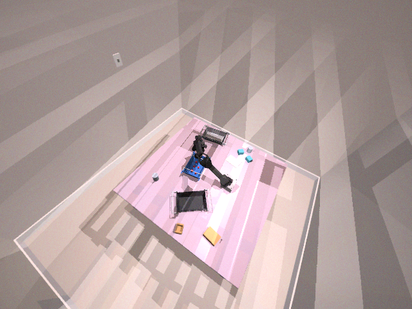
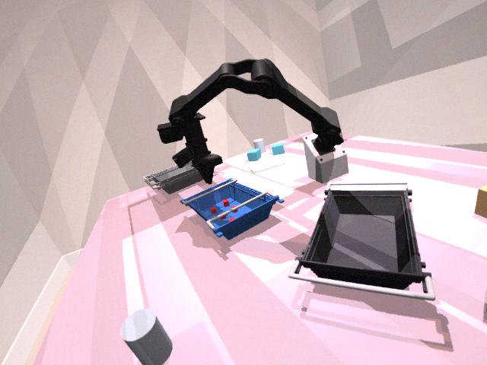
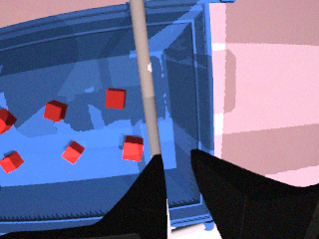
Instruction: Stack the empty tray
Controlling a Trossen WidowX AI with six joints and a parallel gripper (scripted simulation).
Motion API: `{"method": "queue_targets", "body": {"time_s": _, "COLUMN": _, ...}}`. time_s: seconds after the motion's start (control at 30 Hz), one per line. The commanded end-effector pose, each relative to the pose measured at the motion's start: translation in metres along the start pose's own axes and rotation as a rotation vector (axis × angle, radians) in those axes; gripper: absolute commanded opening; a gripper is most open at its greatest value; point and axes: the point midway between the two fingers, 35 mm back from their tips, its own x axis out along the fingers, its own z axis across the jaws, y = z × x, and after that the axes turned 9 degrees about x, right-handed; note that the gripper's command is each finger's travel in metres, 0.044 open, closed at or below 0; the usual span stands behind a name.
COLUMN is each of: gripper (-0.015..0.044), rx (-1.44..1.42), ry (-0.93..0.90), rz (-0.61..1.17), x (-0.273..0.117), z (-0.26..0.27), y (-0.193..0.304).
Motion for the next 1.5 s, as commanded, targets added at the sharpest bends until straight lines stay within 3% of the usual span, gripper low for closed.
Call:
{"method": "queue_targets", "body": {"time_s": 0.0, "gripper": 0.0081, "rx": 0.002, "ry": -0.001, "rz": 0.003, "x": 0.0017, "z": -0.0001, "y": 0.0002}}
{"method": "queue_targets", "body": {"time_s": 0.13, "gripper": 0.0081, "rx": 0.002, "ry": -0.001, "rz": 0.003, "x": 0.0017, "z": -0.0001, "y": 0.0002}}
{"method": "queue_targets", "body": {"time_s": 0.23, "gripper": 0.0002, "rx": 0.002, "ry": -0.001, "rz": 0.003, "x": 0.0017, "z": -0.0001, "y": 0.0002}}
{"method": "queue_targets", "body": {"time_s": 0.27, "gripper": 0.0000, "rx": 0.002, "ry": -0.001, "rz": 0.003, "x": 0.0017, "z": -0.0001, "y": 0.0002}}
{"method": "queue_targets", "body": {"time_s": 1.47, "gripper": 0.0000, "rx": -0.001, "ry": 0.001, "rz": 0.000, "x": 0.0000, "z": -0.0001, "y": 0.0001}}
